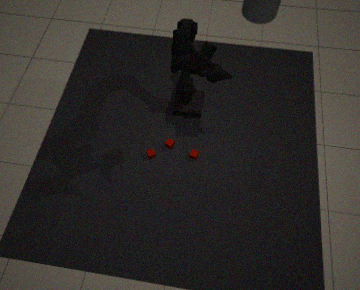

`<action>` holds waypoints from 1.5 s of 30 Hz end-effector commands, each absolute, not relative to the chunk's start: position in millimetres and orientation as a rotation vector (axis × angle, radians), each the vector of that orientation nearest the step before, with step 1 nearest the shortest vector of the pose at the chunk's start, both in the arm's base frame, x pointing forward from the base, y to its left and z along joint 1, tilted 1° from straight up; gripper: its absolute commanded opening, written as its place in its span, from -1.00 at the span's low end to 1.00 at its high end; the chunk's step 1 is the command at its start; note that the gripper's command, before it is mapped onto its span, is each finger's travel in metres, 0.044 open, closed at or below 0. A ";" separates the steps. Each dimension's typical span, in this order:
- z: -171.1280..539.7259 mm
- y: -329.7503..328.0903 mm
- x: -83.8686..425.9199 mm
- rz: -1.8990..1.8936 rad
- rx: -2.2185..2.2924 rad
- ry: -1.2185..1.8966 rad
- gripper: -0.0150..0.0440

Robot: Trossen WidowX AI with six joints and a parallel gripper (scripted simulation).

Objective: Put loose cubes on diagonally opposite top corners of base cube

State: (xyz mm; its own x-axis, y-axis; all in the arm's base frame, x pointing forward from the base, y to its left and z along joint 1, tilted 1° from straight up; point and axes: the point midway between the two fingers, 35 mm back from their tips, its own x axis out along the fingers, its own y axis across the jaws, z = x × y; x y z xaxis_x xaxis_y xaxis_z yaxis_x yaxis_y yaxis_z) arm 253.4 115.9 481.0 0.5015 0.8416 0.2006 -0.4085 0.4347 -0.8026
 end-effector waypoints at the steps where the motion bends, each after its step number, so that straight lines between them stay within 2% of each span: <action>1: 457.0 91.2 303.8 0.781 -0.547 -0.389 0.41; 9: 374.9 24.6 381.4 0.526 -0.083 0.155 0.41; 16: 286.2 -39.1 404.6 0.199 0.284 0.576 0.41; 23: 201.4 -96.3 384.4 -0.205 0.589 0.945 0.41; 33: 124.2 -151.3 310.0 -0.822 0.839 1.355 0.41; 41: 118.9 -154.8 302.8 -0.874 0.849 1.385 0.41; 45: 89.0 -156.0 304.2 -0.874 0.849 1.385 0.41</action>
